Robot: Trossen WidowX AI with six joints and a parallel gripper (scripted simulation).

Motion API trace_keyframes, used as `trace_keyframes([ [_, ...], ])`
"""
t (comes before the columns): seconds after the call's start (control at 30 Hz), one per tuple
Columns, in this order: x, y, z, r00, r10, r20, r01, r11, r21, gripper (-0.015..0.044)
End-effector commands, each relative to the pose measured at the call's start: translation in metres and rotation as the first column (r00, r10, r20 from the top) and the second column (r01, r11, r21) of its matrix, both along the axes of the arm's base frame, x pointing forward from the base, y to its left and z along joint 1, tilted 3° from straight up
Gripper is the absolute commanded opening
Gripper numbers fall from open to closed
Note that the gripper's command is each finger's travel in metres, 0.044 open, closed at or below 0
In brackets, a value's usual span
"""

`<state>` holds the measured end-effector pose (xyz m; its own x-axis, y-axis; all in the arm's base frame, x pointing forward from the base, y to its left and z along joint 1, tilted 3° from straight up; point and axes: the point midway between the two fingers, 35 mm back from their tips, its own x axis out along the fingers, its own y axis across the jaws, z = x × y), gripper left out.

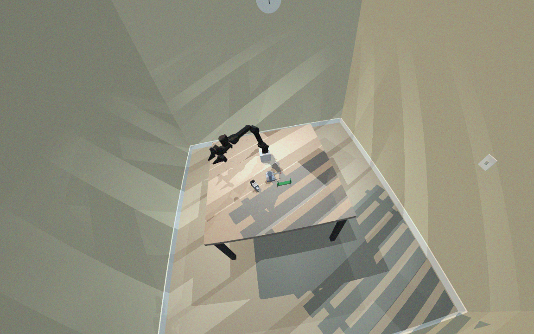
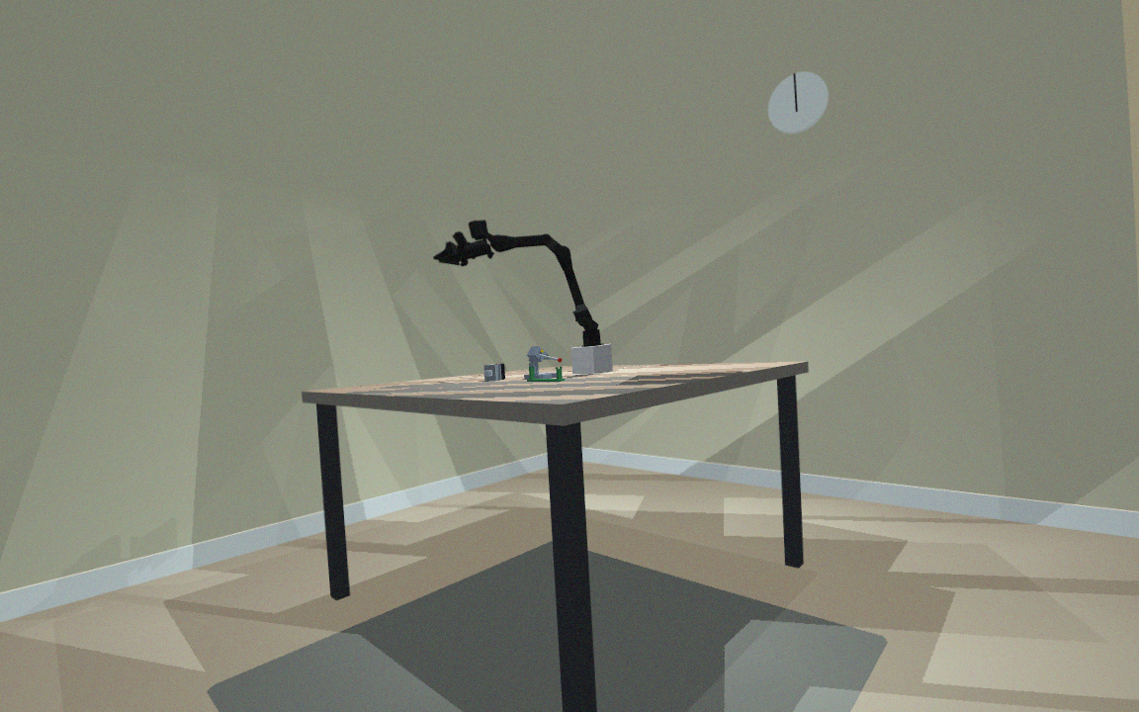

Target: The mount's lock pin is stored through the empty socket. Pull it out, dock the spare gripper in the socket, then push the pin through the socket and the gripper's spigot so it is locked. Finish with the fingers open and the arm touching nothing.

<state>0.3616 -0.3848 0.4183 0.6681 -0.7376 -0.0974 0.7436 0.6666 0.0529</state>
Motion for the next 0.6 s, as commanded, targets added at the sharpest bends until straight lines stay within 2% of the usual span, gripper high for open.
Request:
trace_keyframes([
  [0.0, 0.029, 0.038, -0.030, 0.984, 0.100, -0.149, -0.099, 0.995, 0.013, 0.0300],
  [0.13, 0.058, 0.087, -0.068, 0.917, 0.231, -0.325, -0.232, 0.972, 0.034, 0.0300],
  [0.27, 0.077, 0.139, -0.102, 0.799, 0.355, -0.486, -0.374, 0.925, 0.061, 0.0300],
  [0.57, 0.086, 0.261, -0.174, 0.378, 0.533, -0.757, -0.673, 0.719, 0.170, 0.0300],
])
